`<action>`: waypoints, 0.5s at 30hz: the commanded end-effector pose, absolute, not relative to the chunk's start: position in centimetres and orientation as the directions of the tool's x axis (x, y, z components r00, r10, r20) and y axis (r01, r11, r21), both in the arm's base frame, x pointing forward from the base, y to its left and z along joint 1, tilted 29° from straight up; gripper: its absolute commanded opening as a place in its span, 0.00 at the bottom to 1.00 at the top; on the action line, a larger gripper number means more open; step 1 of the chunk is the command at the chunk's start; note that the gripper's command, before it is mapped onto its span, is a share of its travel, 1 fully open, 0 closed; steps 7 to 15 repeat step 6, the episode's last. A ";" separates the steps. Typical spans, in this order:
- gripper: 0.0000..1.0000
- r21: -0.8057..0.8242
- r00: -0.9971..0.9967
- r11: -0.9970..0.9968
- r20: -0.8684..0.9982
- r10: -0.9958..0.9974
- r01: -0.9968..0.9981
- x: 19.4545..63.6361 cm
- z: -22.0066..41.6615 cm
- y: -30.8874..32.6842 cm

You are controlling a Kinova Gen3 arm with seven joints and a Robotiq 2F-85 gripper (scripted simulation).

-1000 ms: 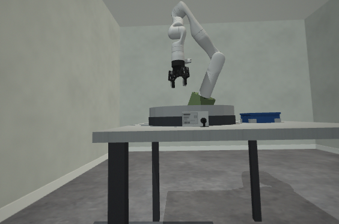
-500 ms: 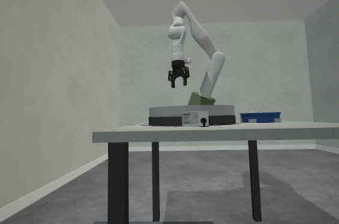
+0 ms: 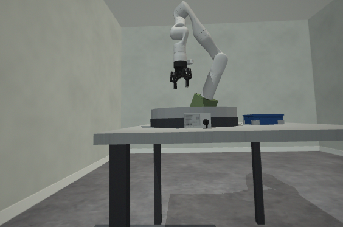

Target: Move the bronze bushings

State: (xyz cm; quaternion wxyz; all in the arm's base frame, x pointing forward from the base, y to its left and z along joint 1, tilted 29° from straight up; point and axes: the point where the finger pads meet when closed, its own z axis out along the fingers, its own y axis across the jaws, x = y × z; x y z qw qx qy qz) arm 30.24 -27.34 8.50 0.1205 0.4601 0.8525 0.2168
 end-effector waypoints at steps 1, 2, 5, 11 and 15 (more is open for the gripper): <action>1.00 0.480 -0.547 0.483 -0.007 0.837 0.732 30.2 8.5 -27.4; 1.00 0.480 -0.547 0.483 -0.007 0.837 0.732 30.2 8.5 -27.4; 1.00 0.480 -0.547 0.483 -0.007 0.837 0.732 30.2 8.5 -27.4; 1.00 0.480 -0.547 0.483 -0.007 0.837 0.732 30.2 8.5 -27.4; 1.00 0.480 -0.547 0.483 -0.007 0.837 0.732 30.2 8.5 -27.4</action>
